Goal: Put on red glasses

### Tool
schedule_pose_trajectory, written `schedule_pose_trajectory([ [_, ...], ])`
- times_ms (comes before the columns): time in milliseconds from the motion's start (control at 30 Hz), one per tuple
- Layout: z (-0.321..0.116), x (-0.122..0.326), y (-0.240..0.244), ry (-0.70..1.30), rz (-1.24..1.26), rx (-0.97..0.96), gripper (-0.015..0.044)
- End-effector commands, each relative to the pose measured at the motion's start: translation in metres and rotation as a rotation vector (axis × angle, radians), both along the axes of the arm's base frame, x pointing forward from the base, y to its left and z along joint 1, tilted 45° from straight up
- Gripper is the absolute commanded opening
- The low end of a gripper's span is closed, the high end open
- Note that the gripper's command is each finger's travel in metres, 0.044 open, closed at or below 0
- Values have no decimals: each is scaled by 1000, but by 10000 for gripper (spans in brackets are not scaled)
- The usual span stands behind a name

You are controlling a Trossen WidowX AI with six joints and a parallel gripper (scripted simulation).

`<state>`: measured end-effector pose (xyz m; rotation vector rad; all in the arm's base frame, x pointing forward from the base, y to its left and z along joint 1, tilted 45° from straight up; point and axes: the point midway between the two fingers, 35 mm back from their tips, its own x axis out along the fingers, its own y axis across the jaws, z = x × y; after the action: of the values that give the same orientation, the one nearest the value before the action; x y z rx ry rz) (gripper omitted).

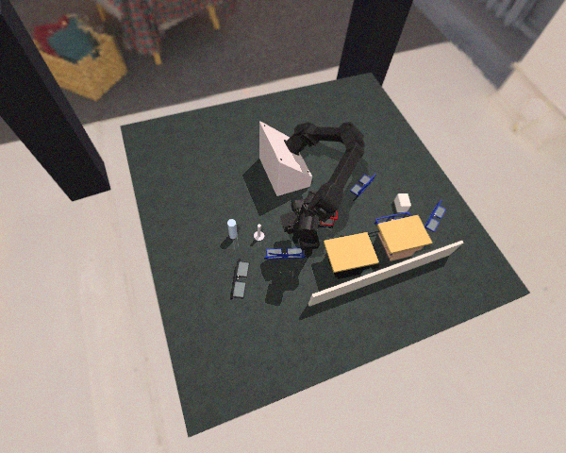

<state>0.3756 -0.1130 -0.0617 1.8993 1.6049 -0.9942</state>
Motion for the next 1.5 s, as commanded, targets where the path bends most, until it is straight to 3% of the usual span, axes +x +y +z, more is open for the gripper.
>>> schedule_pose_trajectory([
  [0, -36, -23, -25, 156, -178, 85, 0],
  [1467, -80, -20, 17, 160, -183, 90, 0],
])
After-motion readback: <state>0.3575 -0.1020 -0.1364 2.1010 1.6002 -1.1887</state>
